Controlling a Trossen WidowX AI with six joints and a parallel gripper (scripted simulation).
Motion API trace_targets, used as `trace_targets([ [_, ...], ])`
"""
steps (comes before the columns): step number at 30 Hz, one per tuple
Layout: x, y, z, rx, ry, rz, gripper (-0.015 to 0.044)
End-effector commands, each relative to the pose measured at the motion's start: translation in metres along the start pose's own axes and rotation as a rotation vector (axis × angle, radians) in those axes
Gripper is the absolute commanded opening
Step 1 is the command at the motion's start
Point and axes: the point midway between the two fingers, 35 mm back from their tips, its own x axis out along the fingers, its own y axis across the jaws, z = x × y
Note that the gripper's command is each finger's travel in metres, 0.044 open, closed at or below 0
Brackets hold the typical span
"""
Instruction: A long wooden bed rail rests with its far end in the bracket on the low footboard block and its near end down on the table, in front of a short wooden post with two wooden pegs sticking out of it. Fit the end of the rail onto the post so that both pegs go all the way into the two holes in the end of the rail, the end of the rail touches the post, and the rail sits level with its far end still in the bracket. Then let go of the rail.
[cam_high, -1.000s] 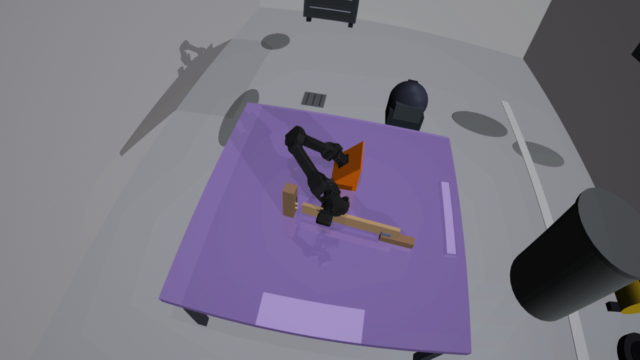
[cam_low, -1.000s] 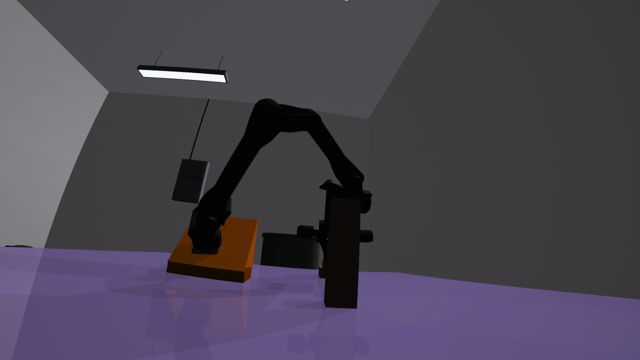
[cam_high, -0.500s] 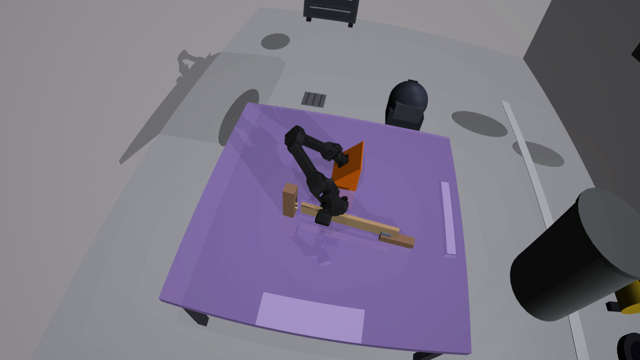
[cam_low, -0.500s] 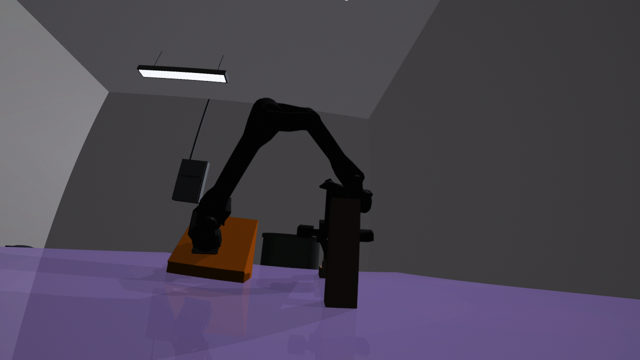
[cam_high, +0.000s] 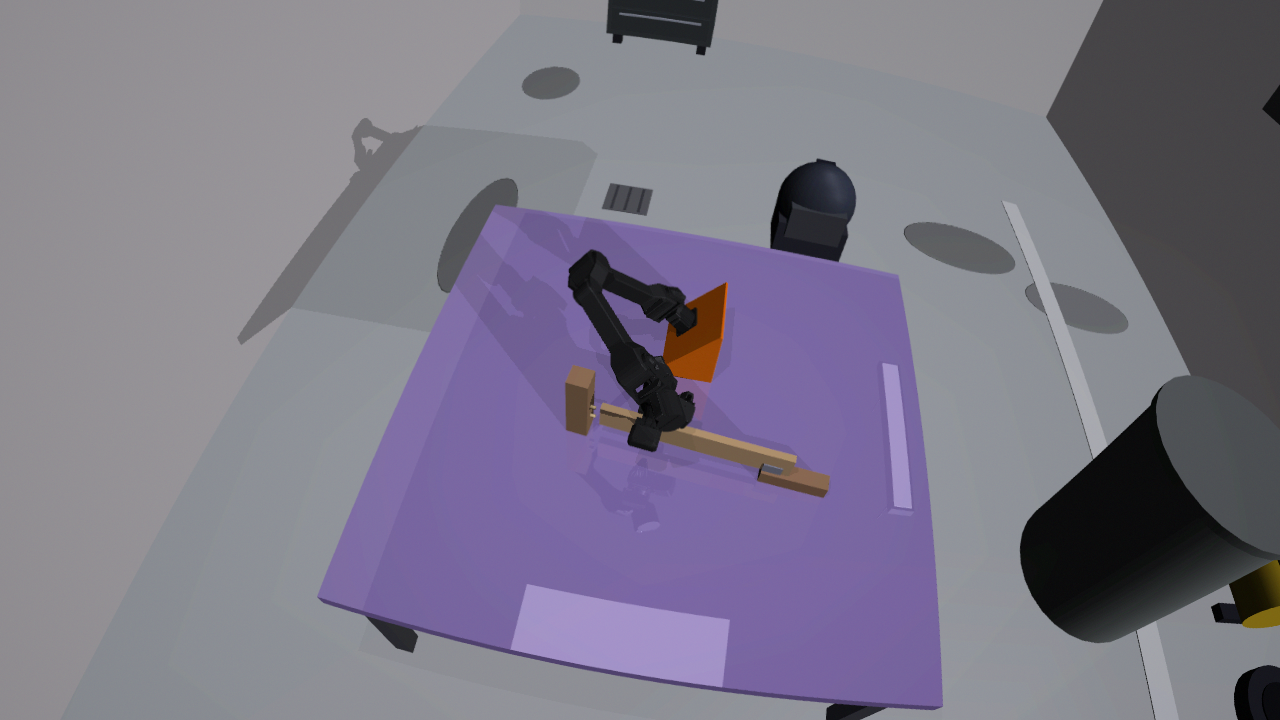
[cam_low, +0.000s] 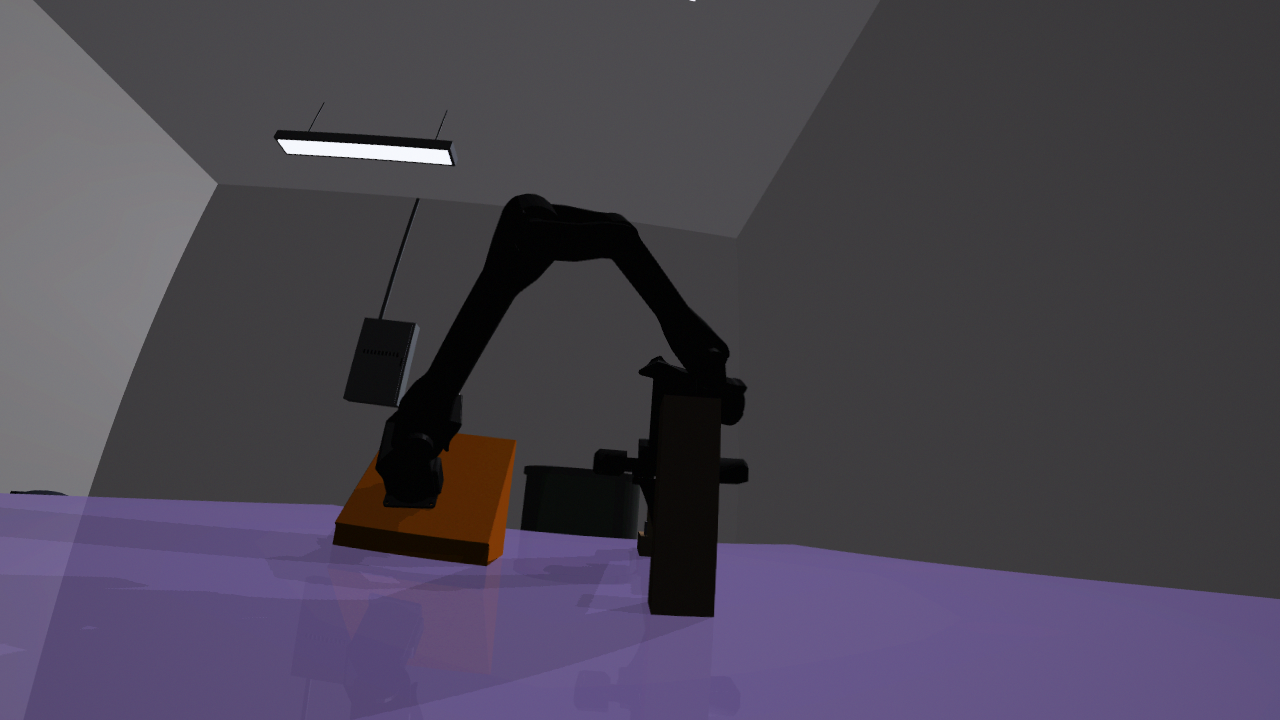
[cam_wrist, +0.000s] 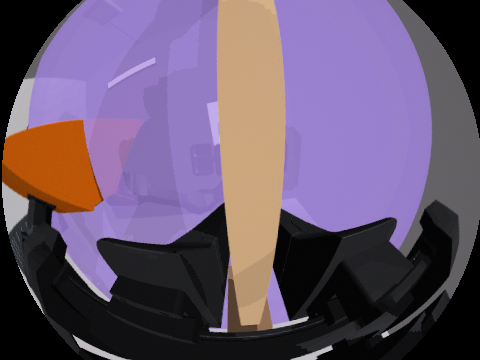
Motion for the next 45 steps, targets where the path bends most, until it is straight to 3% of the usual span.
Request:
trace_targets([
  [1,-0.002,0.0,-0.001,-0.005,-0.002,-0.006,0.0],
  [45,-0.002,0.0,-0.015,-0.006,-0.001,-0.006,0.0],
])
